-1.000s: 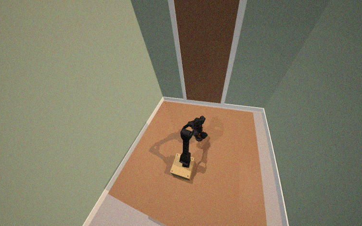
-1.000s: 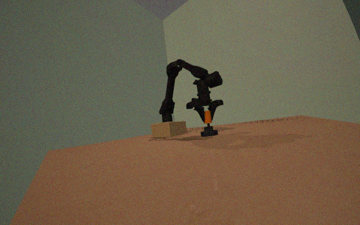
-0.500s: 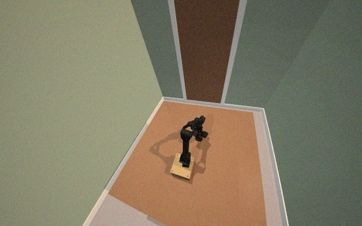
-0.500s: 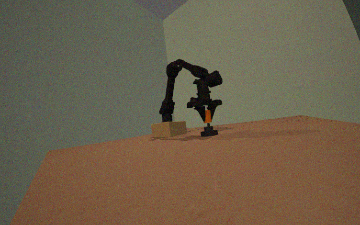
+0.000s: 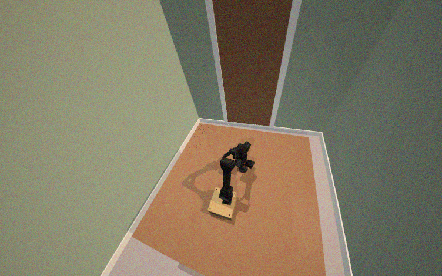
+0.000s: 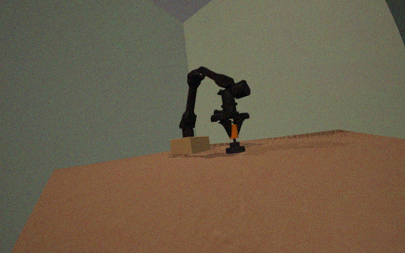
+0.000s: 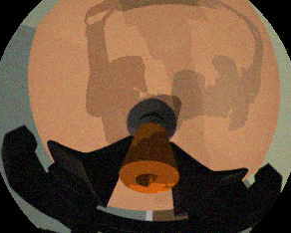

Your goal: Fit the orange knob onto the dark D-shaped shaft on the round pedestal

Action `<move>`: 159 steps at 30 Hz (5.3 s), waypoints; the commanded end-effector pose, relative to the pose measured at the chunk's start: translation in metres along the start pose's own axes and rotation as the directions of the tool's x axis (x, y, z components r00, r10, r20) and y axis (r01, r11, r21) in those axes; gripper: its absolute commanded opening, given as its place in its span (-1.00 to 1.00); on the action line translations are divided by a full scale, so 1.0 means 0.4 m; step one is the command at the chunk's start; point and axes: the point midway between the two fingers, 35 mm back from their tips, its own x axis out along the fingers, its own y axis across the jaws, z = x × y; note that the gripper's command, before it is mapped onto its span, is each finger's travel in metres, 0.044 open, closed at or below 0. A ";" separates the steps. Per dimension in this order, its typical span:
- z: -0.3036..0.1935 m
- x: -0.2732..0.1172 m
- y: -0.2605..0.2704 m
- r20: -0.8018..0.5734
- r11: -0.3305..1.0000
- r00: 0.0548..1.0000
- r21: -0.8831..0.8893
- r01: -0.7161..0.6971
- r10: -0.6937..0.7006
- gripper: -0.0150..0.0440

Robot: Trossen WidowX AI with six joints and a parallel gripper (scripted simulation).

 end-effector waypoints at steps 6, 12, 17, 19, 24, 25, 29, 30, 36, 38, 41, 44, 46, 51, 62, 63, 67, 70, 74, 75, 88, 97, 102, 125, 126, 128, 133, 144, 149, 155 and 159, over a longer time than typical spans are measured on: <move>0.002 0.003 0.001 -0.001 1.000 1.000 -0.006 0.000 0.000 -0.49; 0.004 0.003 0.001 -0.001 1.000 1.000 -0.006 0.000 0.000 -0.49; 0.006 0.004 0.002 -0.001 1.000 1.000 -0.006 0.000 0.000 -0.49; 0.006 0.001 0.002 -0.001 1.000 1.000 -0.006 0.000 0.000 -0.49; 0.007 -0.010 0.002 -0.001 1.000 1.000 -0.006 0.000 0.000 -0.49; 0.007 -0.010 0.002 -0.001 1.000 1.000 0.003 0.000 0.000 -0.49; 0.005 -0.009 0.001 -0.001 0.992 1.000 0.123 0.000 0.000 -0.49; 0.004 -0.008 0.001 -0.001 0.985 1.000 0.175 0.001 0.000 -0.49; -0.003 -0.001 0.000 -0.001 0.832 1.000 0.554 0.001 0.000 -0.49; -0.004 -0.001 0.000 -0.001 0.747 1.000 0.665 0.001 0.000 -0.49; -0.006 -0.001 0.000 -0.001 0.592 1.000 0.806 0.001 0.000 -0.49; -0.006 -0.003 0.000 -0.001 0.412 1.000 0.911 0.001 0.000 -0.49; -0.006 -0.004 0.000 -0.001 0.281 1.000 0.960 0.001 0.000 -0.49; -0.005 -0.007 0.001 -0.001 -0.064 1.000 0.998 0.001 0.000 -0.49; 0.002 -0.007 0.003 -0.001 -0.739 1.000 0.673 0.001 0.000 -0.49; 0.003 -0.006 0.003 -0.001 -0.784 1.000 0.620 0.001 0.000 -0.49; 0.008 -0.003 0.003 -0.001 -0.920 1.000 0.391 0.000 0.000 -0.49; 0.012 0.000 0.003 -0.001 -0.969 1.000 0.248 0.000 0.000 -0.49; 0.012 0.001 0.002 -0.001 -0.977 1.000 0.214 0.000 0.000 -0.49; 0.013 0.000 0.002 -0.001 -0.977 1.000 0.214 0.000 0.000 -0.49; 0.005 -0.005 0.000 -0.001 -0.977 1.000 0.214 0.000 -0.001 -0.49; -0.005 -0.004 0.001 -0.002 -0.977 1.000 0.214 0.000 0.000 -0.49; -0.003 0.001 0.001 -0.002 -0.977 1.000 0.214 0.000 0.000 -0.49; 0.005 -0.004 0.002 -0.001 -0.977 1.000 0.214 0.000 0.000 -0.49; 0.004 -0.006 0.002 -0.001 -0.977 1.000 0.214 0.000 0.000 -0.49; 0.002 -0.010 0.002 -0.001 -0.977 1.000 0.214 0.000 0.000 -0.49; 0.000 -0.010 0.001 -0.002 -0.996 1.000 0.091 0.000 0.000 -0.49; 0.002 -0.003 0.001 -0.001 -1.000 1.000 0.006 0.000 0.000 -0.49; 0.003 0.001 0.001 -0.001 -1.000 1.000 0.006 0.000 0.000 -0.49; 0.002 0.001 0.001 -0.001 -1.000 1.000 0.006 0.000 0.000 -0.49; 0.002 0.002 0.001 -0.001 -1.000 1.000 0.006 0.000 0.000 -0.49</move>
